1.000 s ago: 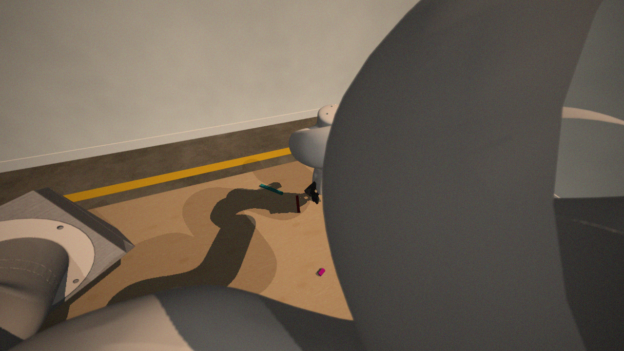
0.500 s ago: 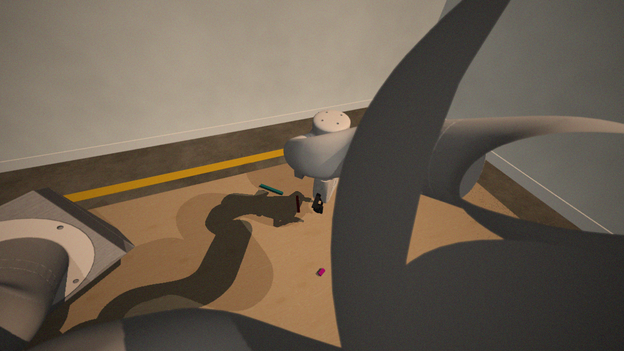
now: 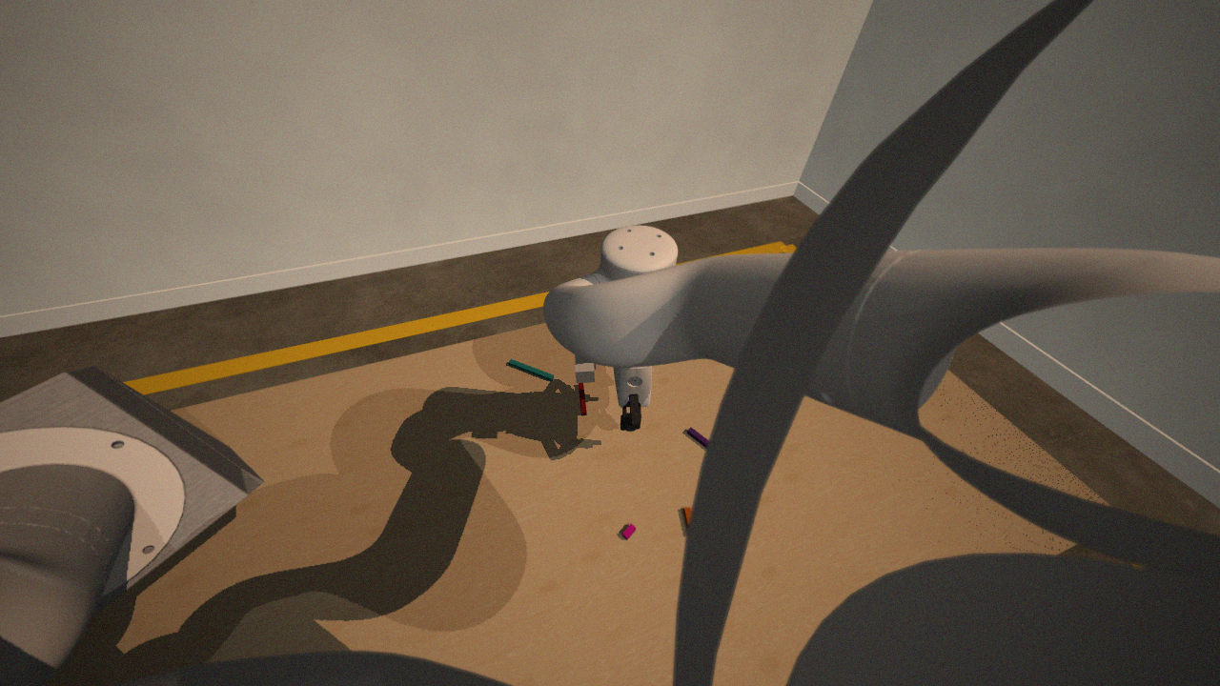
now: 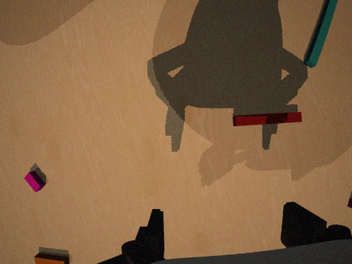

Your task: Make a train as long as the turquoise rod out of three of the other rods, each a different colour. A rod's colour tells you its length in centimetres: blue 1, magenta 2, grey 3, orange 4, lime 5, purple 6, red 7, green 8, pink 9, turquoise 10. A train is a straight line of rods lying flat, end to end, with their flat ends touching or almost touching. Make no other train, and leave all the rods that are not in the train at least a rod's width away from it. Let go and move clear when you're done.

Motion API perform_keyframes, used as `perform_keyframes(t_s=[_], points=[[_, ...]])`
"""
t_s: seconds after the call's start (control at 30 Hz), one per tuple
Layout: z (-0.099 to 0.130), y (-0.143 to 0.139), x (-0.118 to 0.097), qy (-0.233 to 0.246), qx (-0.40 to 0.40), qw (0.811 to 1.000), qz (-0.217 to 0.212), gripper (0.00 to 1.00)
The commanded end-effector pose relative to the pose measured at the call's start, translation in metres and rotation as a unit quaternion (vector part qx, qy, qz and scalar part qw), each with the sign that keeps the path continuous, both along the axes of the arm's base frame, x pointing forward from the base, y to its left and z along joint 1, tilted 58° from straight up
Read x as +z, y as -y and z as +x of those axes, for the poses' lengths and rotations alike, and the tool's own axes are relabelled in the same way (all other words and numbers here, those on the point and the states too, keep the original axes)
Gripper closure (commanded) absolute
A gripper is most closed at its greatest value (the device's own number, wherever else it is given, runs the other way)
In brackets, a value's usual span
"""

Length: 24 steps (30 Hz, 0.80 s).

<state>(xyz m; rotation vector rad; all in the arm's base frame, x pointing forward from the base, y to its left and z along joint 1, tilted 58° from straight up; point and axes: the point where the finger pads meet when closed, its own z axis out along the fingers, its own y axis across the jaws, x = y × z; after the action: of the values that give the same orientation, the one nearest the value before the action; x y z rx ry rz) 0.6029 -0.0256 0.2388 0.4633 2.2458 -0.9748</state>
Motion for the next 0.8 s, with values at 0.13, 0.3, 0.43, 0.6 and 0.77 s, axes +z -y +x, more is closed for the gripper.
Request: perform_keyframes(t_s=[0.13, 0.3, 0.43, 0.6, 0.77], points=[[-0.011, 0.006, 0.002, -0.108, 0.072, 0.990, -0.056, 0.00], [-0.019, 0.011, 0.002, -0.175, 0.119, 0.973, -0.092, 0.00], [-0.025, 0.015, 0.003, -0.230, 0.157, 0.953, -0.122, 0.00], [-0.030, 0.018, 0.003, -0.270, 0.186, 0.934, -0.145, 0.00], [-0.039, 0.023, 0.003, -0.341, 0.236, 0.891, -0.184, 0.00]])
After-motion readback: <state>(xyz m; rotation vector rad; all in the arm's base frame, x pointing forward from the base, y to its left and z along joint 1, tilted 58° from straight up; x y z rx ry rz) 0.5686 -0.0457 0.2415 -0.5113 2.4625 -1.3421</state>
